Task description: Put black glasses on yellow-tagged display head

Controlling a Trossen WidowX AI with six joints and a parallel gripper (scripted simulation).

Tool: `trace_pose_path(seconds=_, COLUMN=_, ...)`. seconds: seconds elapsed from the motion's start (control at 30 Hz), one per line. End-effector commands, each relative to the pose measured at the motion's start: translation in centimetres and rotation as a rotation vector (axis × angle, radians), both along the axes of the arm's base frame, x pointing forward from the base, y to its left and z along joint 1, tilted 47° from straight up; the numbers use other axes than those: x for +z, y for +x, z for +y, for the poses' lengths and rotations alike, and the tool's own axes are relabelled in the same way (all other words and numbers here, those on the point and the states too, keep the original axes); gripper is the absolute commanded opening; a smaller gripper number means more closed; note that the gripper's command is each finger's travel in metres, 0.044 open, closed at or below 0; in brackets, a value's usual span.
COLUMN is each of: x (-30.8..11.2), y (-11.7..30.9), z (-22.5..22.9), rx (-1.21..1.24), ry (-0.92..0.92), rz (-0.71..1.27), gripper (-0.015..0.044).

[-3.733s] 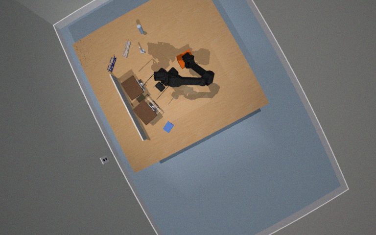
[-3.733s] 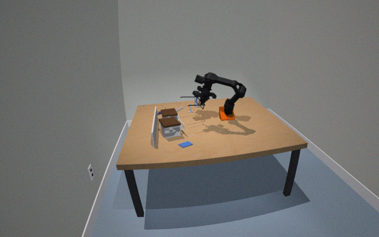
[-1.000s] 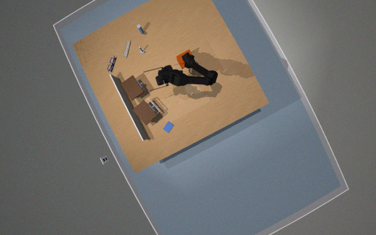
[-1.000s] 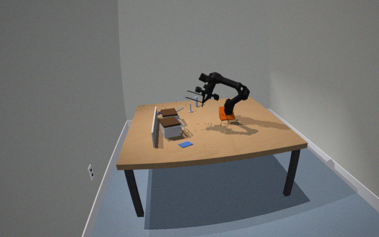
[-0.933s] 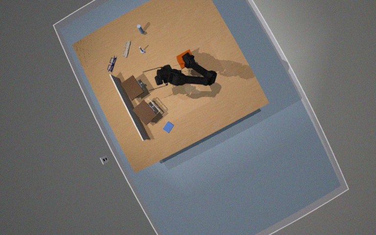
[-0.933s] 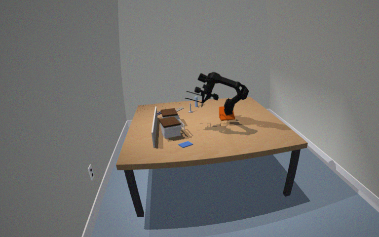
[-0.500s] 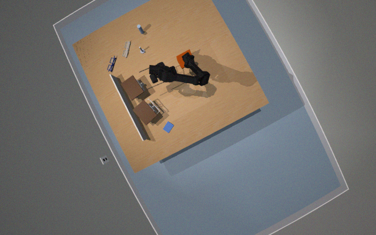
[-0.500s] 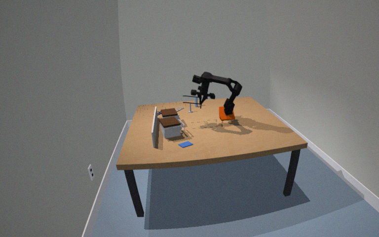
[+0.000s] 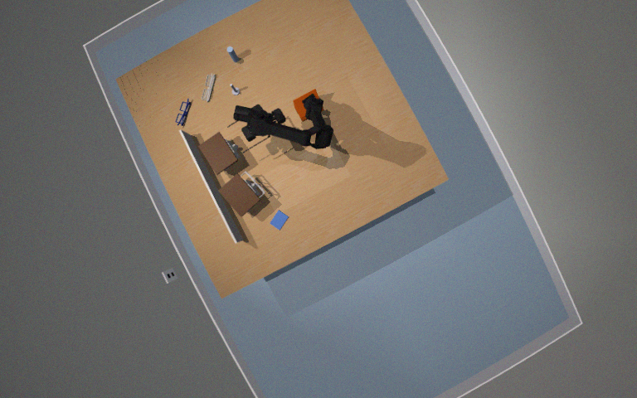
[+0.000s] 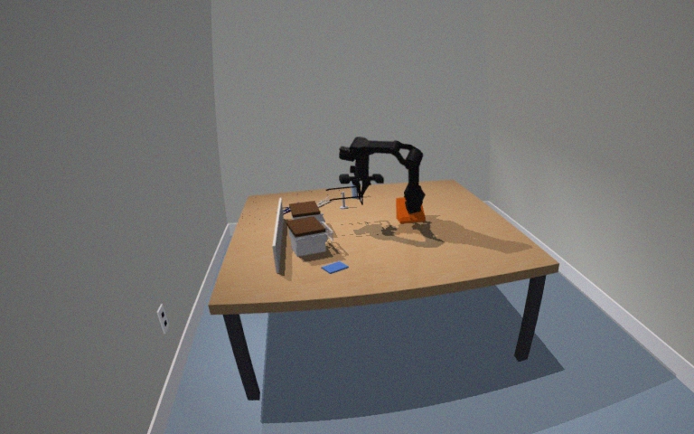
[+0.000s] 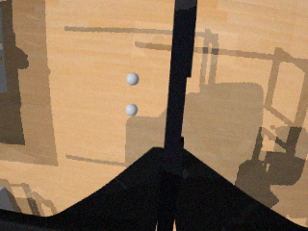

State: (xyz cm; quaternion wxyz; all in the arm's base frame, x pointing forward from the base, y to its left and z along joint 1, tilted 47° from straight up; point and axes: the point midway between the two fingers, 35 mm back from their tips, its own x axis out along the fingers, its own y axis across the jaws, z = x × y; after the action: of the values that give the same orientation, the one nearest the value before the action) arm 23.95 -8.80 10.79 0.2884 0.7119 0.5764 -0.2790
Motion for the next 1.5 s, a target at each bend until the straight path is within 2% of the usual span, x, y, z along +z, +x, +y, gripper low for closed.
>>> trace_pose_path(seconds=0.0, x=-1.2, y=0.0, z=-0.3, rx=0.047, ry=0.020, rz=0.003, gripper=0.0000)
trace_pose_path(seconds=0.2, x=-2.6, y=0.0, z=-0.3, rx=0.100, ry=0.054, rz=0.003, gripper=0.0000)
trace_pose_path(seconds=0.63, x=-3.7, y=0.0, z=0.6, rx=0.006, ry=0.054, rz=-0.094, gripper=0.0000)
trace_pose_path(seconds=1.47, x=-6.3, y=0.3, z=3.3, rx=0.042, ry=0.050, rz=-0.058, gripper=0.0000)
